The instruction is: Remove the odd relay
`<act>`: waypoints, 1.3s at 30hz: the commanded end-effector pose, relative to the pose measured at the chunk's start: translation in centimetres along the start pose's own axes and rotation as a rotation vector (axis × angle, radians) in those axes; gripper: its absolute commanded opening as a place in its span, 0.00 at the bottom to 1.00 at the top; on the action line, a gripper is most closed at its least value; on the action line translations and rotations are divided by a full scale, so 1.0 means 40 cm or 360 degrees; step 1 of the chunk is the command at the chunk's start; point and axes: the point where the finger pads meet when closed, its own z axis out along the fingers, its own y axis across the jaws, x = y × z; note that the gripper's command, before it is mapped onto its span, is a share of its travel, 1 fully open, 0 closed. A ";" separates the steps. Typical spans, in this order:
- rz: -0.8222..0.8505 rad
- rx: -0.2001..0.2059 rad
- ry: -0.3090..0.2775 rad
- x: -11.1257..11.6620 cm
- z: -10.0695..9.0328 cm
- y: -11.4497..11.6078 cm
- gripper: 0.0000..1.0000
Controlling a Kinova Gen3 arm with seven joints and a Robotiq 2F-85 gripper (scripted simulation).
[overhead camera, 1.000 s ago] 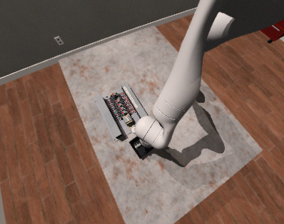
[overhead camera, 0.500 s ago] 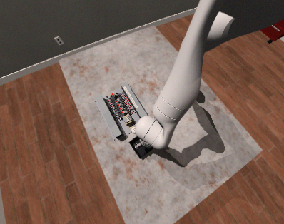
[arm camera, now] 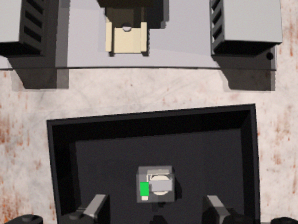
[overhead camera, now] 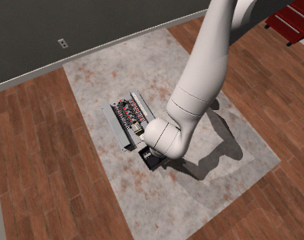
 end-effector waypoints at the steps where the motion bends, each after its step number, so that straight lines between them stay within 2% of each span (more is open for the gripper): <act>1: -0.0001 0.0001 0.0000 -0.001 -0.040 0.000 0.61; 5: -0.0001 0.0001 0.0000 -0.001 -0.081 0.000 0.61; 8: -0.0001 0.0001 0.0000 -0.001 -0.092 0.000 0.61; 39: -0.0001 0.0001 0.0000 -0.001 -0.093 0.000 0.61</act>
